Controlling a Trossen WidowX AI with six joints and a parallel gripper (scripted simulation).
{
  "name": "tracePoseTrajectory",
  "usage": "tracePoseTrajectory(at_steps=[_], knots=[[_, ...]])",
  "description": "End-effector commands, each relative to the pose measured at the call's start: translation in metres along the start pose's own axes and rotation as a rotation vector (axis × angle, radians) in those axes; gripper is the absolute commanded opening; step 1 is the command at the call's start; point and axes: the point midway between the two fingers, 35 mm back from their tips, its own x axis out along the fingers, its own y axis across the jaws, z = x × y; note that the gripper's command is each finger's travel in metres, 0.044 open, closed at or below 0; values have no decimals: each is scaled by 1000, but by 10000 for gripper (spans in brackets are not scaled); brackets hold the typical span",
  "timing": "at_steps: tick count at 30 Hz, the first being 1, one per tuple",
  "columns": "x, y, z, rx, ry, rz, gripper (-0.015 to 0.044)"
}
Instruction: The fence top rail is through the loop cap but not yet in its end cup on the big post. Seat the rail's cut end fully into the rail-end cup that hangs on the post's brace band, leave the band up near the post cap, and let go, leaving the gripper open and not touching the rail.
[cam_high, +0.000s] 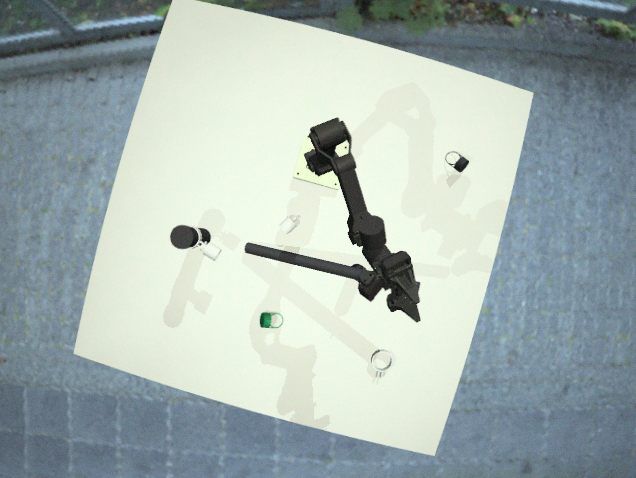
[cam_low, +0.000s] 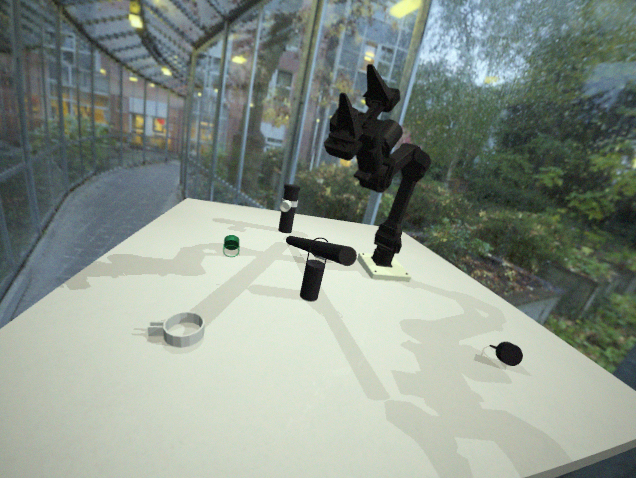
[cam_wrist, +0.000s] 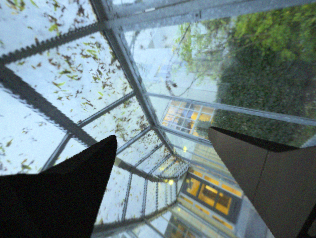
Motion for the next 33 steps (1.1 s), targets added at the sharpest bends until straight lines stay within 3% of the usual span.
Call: tracePoseTrajectory(at_steps=[1, 6, 13, 24, 33], knots=[[0, -2, 2, -13, -4, -11, 426], [-4, -43, 64, -328, -78, -308, 440], [-44, -78, 143, -658, -99, -718, 440], [-123, -85, 211, -887, -13, -1187, 440], [-203, -68, 240, -941, 148, -1551, 440]])
